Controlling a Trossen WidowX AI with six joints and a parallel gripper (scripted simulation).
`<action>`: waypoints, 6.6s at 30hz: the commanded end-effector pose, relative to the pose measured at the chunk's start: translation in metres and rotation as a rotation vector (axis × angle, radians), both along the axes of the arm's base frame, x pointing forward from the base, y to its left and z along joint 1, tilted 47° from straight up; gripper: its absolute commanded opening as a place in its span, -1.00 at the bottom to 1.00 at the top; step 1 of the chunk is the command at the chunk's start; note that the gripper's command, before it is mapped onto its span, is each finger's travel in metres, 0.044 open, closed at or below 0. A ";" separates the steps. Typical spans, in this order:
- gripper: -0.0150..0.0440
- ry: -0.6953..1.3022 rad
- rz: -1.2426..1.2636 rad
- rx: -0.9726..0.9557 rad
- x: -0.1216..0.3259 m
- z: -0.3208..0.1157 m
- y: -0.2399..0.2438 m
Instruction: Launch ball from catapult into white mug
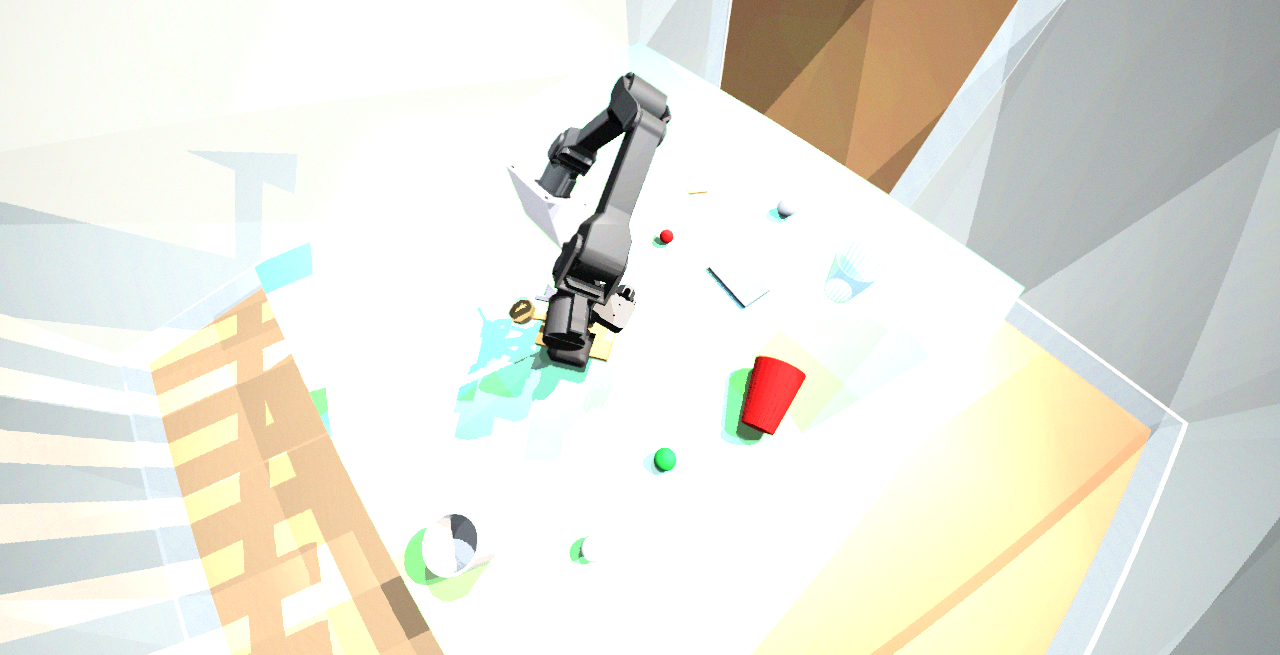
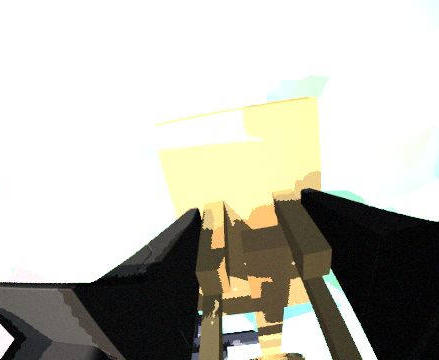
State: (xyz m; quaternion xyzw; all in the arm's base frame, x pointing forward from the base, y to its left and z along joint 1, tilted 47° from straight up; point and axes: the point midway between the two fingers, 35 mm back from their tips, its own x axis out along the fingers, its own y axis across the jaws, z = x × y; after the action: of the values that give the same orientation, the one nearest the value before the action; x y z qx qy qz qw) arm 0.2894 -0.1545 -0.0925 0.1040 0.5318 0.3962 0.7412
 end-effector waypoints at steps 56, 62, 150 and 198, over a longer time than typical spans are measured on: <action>-0.31 0.307 -0.297 0.069 -0.043 -0.135 -0.046; 0.22 0.307 -0.297 0.069 -0.043 -0.135 -0.046; -0.20 0.305 -0.303 0.063 -0.044 -0.135 -0.046; -0.49 1.020 -1.020 0.182 -0.058 -0.123 -0.094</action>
State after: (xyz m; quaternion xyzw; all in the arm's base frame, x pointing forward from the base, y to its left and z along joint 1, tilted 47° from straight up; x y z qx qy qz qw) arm 0.2306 -0.2457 -0.2163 0.5713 0.6623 -0.0485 0.4823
